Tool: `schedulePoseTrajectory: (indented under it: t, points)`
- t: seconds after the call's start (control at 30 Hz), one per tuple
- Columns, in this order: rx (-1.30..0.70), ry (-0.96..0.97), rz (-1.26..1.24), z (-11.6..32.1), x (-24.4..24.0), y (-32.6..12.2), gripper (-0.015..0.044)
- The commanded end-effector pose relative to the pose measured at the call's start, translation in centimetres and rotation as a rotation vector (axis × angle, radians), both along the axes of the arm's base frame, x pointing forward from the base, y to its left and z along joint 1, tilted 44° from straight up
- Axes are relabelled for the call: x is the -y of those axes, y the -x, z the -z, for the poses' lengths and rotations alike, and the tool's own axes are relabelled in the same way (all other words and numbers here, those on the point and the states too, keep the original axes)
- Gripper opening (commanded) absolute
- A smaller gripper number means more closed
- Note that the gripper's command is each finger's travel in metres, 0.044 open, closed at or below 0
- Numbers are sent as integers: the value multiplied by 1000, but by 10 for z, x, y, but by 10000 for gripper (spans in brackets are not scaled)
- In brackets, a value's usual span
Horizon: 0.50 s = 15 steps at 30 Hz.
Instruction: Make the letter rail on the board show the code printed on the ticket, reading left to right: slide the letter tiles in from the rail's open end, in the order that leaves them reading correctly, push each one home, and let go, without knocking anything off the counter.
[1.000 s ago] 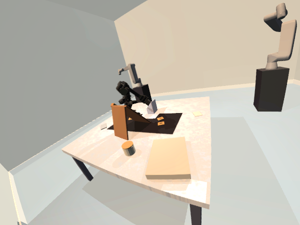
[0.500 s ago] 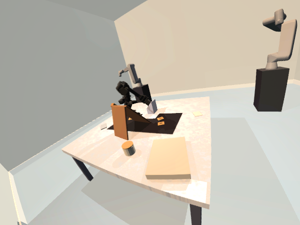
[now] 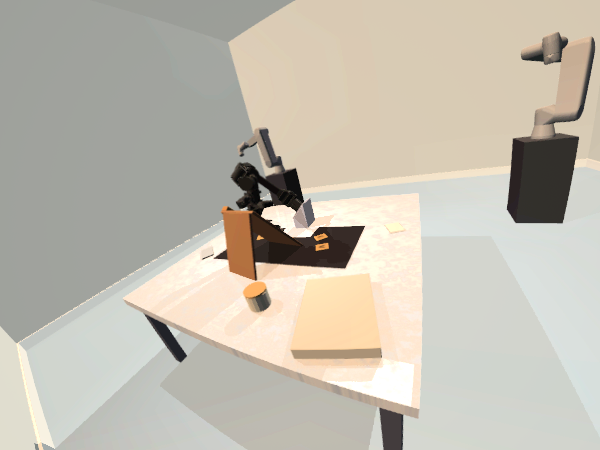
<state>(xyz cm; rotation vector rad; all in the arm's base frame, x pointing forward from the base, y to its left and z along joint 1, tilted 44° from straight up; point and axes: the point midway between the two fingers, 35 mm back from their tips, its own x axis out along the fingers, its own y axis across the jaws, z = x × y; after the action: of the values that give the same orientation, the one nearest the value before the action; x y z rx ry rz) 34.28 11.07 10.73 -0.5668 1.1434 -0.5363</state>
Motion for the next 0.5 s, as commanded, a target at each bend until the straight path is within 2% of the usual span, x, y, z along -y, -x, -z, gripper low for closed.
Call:
schedulePoseTrajectory:
  t: [0.0, 0.47]
  points:
    - [4, 4, -3, -4, 2, 0, 0]
    - [4, 4, -3, -7, 5, 1, 0]
